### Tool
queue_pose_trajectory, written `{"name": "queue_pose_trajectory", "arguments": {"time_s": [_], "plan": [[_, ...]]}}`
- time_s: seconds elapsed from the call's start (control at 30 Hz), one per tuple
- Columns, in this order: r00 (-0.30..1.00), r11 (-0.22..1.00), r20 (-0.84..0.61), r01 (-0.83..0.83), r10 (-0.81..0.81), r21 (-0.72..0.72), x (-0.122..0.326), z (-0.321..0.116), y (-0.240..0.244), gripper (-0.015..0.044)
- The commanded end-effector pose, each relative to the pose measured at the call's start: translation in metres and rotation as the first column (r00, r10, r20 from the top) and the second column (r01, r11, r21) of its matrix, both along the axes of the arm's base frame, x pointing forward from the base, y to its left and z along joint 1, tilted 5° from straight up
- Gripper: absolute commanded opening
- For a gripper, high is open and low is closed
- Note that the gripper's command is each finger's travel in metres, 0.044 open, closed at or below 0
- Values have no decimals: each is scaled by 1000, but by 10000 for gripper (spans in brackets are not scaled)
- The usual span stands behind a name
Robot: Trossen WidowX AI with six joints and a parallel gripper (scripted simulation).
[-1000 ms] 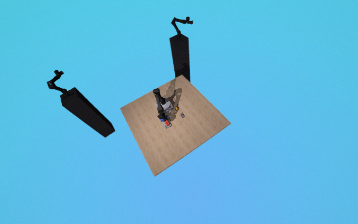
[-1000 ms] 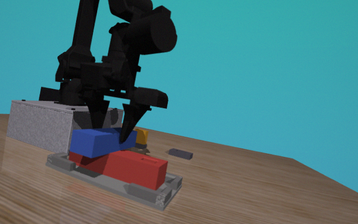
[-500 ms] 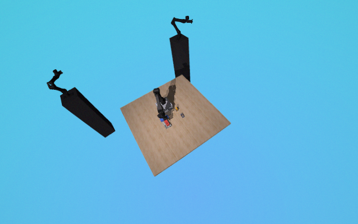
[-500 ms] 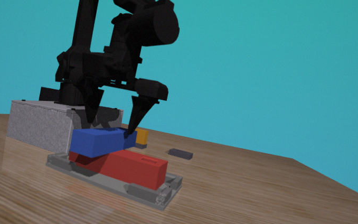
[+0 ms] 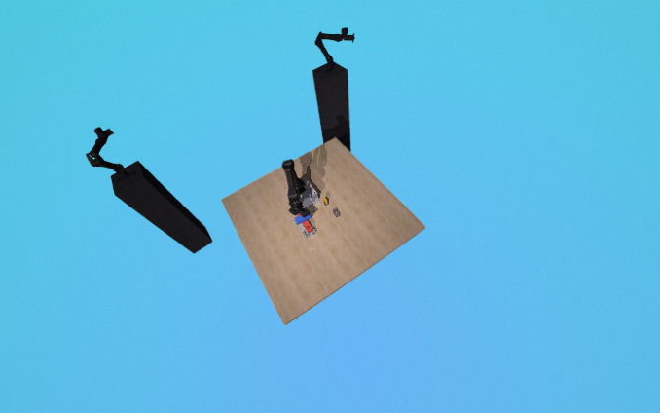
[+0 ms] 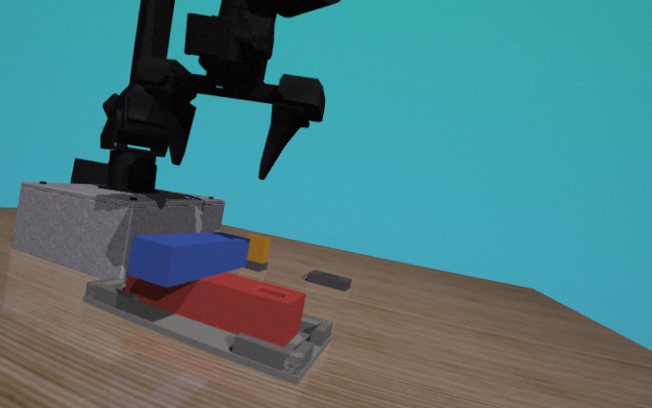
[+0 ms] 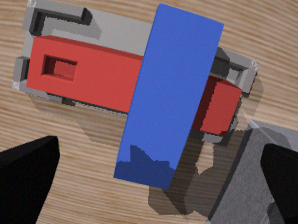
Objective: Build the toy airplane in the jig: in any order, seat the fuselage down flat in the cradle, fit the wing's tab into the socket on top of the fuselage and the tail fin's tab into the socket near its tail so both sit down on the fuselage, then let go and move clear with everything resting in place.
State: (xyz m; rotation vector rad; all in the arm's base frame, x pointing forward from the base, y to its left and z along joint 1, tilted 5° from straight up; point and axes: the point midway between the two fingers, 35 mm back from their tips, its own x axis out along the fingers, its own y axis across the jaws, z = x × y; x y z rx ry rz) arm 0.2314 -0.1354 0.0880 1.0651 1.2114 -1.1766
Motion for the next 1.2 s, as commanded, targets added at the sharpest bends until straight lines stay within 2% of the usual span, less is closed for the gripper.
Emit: {"name": "queue_pose_trajectory", "arguments": {"time_s": [0.0, 0.1, 0.2, 0.3, 0.37, 0.87, 1.17], "plan": [[952, 953, -28, -304, 304, 4, 0, 1, -1, 440], [828, 829, -48, -559, 559, 18, 0, 1, -1, 440], [637, 639, -63, -768, 769, 37, 0, 1, -1, 440], [394, 398, -72, -915, 916, 59, 1, 1, -1, 440], [281, 286, -73, -956, 957, 69, 1, 1, -1, 440], [266, 271, -73, -960, 961, 71, 1, 1, 1, 440], [243, 247, -51, -965, 969, 89, 16, -11, 107, 440]]}}
